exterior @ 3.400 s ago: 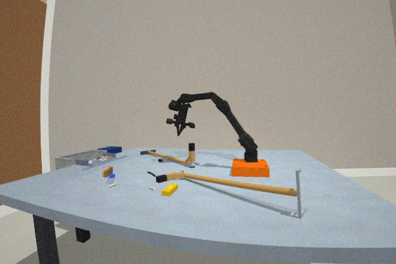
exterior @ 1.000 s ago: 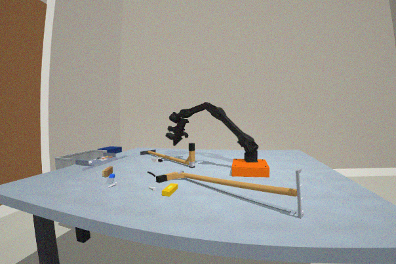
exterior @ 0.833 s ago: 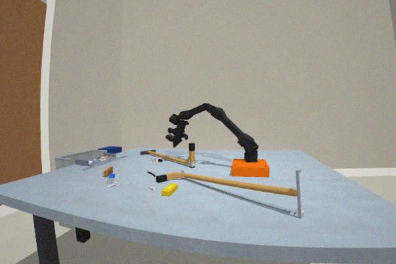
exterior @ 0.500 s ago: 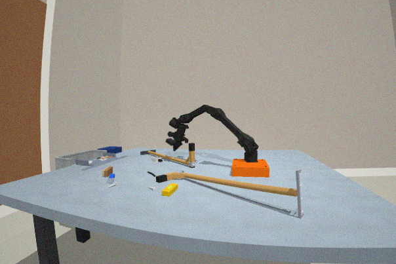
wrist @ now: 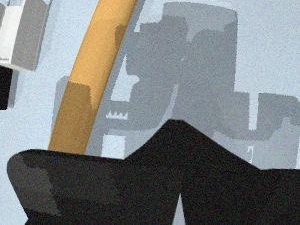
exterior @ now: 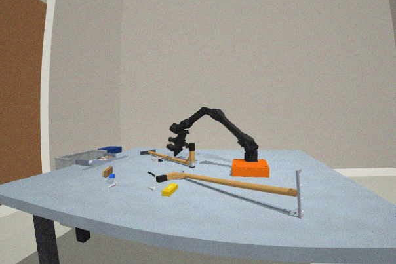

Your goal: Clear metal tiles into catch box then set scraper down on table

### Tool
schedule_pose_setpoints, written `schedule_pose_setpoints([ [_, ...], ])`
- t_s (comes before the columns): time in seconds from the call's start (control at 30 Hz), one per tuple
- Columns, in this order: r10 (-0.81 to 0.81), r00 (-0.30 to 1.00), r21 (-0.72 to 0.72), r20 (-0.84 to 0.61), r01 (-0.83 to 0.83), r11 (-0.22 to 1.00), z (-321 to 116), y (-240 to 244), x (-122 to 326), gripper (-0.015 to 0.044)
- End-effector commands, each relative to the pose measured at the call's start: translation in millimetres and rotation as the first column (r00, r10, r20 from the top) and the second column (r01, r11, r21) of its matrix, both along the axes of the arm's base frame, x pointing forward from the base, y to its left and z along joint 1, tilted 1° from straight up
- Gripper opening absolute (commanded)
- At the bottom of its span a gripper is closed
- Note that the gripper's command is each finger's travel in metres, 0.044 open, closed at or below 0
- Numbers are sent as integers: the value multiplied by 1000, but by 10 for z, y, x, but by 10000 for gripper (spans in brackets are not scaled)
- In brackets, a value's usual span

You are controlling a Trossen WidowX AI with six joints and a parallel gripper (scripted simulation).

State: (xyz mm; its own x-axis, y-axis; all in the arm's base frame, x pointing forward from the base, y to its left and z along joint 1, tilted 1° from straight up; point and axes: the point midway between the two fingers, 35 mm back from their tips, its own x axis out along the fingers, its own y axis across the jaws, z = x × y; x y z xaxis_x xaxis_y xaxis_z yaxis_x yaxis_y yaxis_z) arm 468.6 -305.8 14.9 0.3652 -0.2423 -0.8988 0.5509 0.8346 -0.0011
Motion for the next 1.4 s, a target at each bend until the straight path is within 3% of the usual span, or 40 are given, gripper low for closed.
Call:
schedule_pose_setpoints([
  [0.0, 5, 1000, 3, -7, -5, 1000, -113, 14, -20, 0],
  [1.37, 5, 1000, 6, -6, -5, 1000, -103, 248, 279, 0],
])
